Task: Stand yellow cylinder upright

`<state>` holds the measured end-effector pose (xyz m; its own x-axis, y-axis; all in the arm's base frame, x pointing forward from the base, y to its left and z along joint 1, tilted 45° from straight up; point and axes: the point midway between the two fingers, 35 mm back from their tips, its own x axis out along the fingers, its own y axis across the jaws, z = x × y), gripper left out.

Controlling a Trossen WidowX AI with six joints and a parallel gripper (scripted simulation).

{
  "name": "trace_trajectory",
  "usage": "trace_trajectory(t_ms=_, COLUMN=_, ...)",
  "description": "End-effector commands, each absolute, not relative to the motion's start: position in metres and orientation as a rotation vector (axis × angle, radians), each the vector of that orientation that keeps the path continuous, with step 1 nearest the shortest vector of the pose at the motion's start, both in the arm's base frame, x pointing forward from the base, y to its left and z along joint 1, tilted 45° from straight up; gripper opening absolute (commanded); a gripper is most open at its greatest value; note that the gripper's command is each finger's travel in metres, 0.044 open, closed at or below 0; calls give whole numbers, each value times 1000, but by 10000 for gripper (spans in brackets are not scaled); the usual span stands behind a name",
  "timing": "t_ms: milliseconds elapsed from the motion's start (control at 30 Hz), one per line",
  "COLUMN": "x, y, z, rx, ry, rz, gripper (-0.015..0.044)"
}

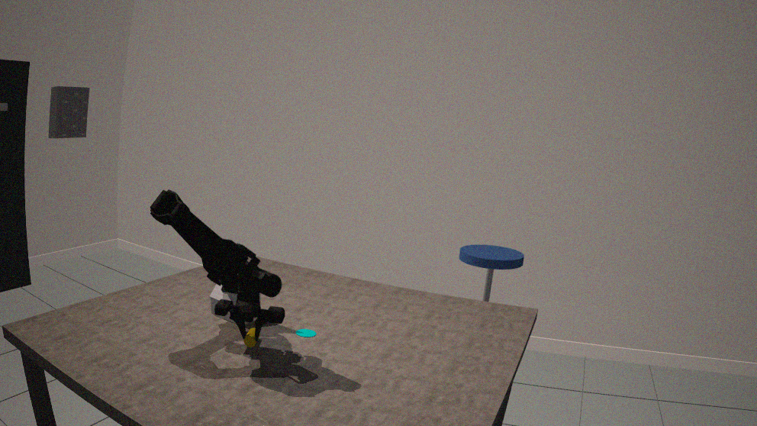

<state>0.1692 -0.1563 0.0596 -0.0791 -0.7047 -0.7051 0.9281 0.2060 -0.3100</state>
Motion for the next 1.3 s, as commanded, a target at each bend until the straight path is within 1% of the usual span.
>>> trace_trajectory(t_ms=0, x=168, y=-157, z=59, rx=306, ry=910, rz=-1391, gripper=105)
trace_trajectory(t_ms=667, x=180, y=-117, z=91, rx=328, ry=926, rz=-1378, gripper=105)
trace_trajectory(t_ms=1267, x=178, y=-80, z=134, rx=310, ry=917, rz=-1388, gripper=105)
